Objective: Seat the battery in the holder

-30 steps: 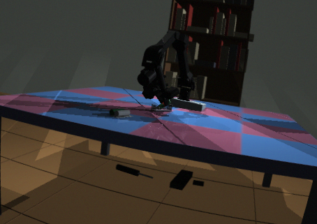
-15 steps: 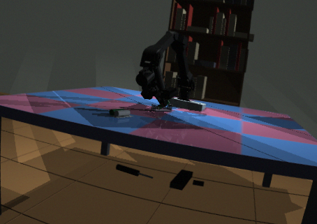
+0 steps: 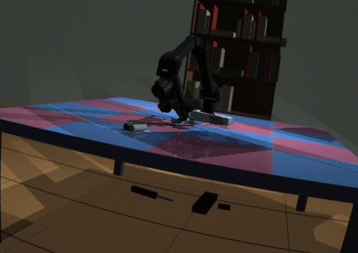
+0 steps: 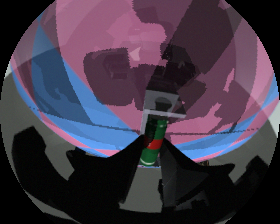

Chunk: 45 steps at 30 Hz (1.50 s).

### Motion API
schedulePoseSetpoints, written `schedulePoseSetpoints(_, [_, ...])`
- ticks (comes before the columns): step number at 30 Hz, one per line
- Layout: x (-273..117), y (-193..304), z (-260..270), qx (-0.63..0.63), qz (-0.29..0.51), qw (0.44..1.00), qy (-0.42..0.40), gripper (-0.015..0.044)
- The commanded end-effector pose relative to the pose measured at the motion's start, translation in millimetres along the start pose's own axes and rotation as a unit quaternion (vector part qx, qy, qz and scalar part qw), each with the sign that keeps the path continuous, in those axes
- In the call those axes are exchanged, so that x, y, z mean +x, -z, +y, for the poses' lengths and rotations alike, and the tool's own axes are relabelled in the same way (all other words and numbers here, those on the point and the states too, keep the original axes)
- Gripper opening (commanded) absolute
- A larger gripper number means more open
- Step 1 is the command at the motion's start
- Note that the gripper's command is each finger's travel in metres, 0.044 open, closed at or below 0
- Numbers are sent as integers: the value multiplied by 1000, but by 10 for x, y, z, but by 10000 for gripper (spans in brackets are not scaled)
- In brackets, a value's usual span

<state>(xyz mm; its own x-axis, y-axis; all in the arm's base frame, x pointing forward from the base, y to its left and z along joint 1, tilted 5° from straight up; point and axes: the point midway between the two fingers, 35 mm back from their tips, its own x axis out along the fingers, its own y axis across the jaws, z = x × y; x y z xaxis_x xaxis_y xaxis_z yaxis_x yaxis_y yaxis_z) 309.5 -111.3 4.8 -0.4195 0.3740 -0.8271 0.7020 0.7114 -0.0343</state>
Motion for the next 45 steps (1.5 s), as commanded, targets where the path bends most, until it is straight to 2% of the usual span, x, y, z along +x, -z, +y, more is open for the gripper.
schedulePoseSetpoints(1, [-33,-56,-2,-2,-8,1000,1,68])
schedulePoseSetpoints(22, [-57,-102,-1,-2,-8,1000,4,68])
schedulePoseSetpoints(45, [-13,-92,12,0,-63,998,10,68])
